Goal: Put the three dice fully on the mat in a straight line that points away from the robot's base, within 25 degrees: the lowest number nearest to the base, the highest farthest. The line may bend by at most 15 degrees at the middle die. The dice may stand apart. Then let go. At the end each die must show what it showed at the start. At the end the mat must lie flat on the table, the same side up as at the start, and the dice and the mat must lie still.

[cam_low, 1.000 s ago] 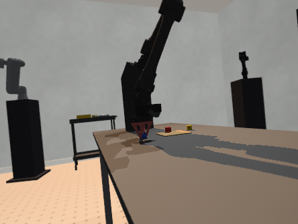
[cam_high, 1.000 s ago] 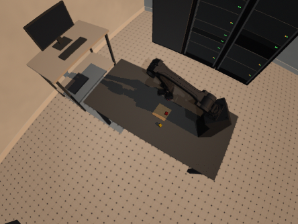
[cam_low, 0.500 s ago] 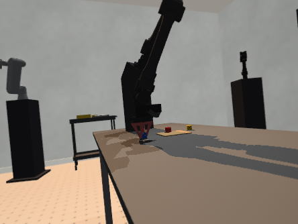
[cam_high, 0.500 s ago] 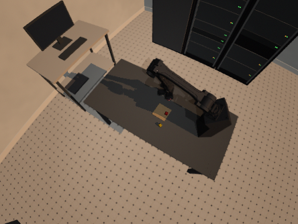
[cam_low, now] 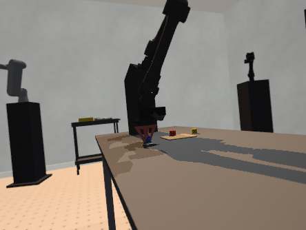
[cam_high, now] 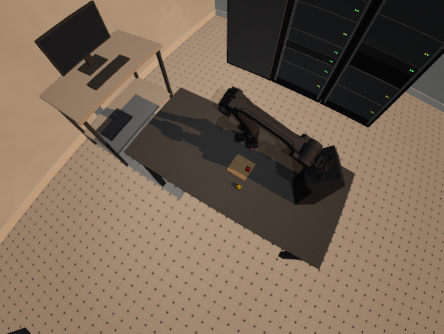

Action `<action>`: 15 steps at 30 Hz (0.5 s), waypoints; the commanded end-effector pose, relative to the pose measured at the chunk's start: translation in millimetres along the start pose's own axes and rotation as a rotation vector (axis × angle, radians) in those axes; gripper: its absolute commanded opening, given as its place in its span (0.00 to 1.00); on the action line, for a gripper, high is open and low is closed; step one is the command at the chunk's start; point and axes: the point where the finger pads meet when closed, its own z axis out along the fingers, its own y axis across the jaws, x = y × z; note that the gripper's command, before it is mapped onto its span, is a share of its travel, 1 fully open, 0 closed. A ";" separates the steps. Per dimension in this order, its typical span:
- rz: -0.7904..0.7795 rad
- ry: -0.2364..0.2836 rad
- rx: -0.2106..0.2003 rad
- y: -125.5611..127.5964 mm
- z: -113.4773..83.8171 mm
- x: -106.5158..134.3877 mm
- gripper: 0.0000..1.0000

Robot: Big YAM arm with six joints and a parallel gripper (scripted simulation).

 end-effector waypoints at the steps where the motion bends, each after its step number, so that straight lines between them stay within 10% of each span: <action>1: -0.007 -0.008 0.000 4.4 2.6 -6.5 0.39; 15: -0.007 -0.008 -0.001 4.4 2.6 -6.5 0.20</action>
